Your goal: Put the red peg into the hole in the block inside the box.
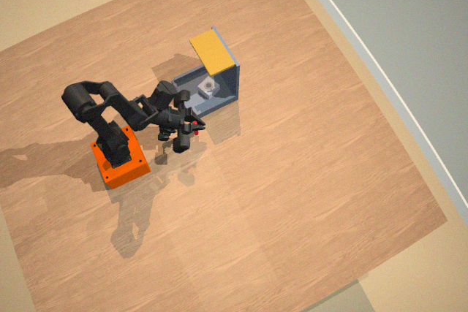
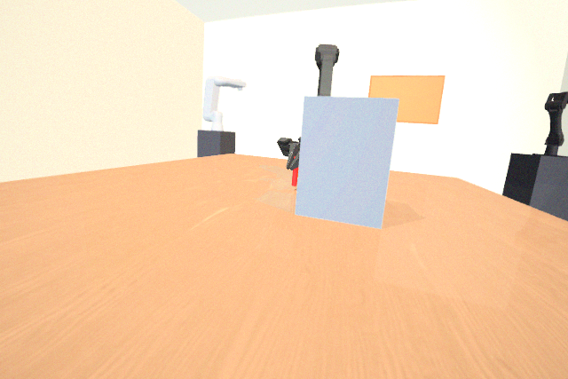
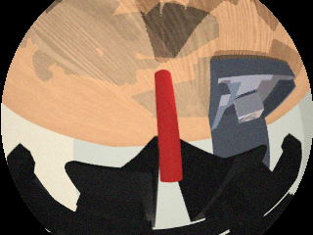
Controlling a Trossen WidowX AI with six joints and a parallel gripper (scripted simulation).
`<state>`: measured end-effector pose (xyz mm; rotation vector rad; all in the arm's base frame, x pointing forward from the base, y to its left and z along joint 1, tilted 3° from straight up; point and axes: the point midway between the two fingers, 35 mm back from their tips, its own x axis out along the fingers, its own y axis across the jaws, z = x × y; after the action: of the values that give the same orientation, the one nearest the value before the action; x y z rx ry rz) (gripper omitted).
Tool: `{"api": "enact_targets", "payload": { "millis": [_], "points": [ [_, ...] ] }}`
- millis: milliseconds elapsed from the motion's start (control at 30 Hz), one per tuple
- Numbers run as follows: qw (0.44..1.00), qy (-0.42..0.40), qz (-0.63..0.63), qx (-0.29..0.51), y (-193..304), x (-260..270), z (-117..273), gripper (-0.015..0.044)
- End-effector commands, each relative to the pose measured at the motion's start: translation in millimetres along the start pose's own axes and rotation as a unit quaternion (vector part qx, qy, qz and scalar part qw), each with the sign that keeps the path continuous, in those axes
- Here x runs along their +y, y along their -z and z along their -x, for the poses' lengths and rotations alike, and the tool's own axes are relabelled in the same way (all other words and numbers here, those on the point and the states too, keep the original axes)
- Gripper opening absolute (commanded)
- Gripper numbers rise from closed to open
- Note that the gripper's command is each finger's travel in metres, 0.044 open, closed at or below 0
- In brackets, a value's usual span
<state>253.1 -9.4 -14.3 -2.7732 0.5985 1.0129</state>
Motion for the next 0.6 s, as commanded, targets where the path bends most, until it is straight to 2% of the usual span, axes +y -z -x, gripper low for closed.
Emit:
{"api": "enact_targets", "payload": {
  "millis": [0, 567],
  "points": [
    [1.000, 0.000, -0.001, 0.001, 3.7, -0.7, 1.5, 0.0000],
    [1.000, -0.001, -0.002, 0.001, 16.6, -1.8, 9.8, 0.0000]
  ]
}}
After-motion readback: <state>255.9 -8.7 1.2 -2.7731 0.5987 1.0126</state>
